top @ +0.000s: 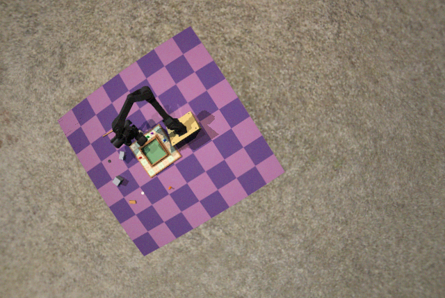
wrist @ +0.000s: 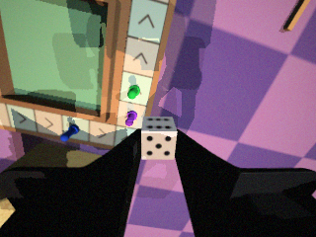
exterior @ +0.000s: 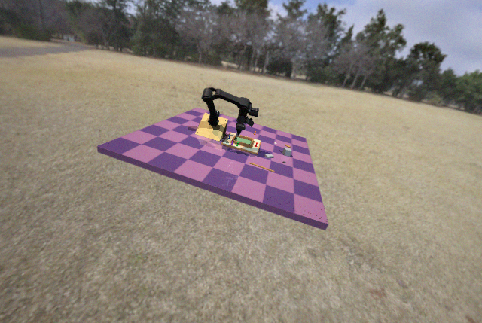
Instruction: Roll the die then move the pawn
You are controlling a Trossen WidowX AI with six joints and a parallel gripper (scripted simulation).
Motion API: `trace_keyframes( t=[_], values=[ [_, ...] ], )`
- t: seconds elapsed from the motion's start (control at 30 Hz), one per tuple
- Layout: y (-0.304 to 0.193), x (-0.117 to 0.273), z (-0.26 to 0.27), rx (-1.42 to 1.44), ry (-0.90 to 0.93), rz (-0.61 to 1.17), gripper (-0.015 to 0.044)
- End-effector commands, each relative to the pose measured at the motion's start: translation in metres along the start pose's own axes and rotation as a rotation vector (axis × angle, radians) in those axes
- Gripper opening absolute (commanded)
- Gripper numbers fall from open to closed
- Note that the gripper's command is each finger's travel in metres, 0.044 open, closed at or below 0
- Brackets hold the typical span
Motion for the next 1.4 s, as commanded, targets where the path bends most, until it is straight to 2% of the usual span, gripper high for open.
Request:
trace_keyframes(
  t=[0.0, 1.1, 1.37],
  values=[
    [0.006, -0.004, 0.017, 0.145, 0.01, 0.007, 0.0],
    [0.022, -0.031, 0.145, 1.289, -0.005, 0.014, 0.0],
    [0.021, -0.033, 0.15, 1.34, -0.001, 0.014, 0.0]
  ],
)
Point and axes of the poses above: the point midway between the two fingers, 35 mm back from their tips, its own x axis back along the fingers, its own z axis across the jaws, y = z × x, the point moved 7 cm from there along x, back along the fingers, and after that the axes turned 14 degrees about -x, right-handed, at the moved point
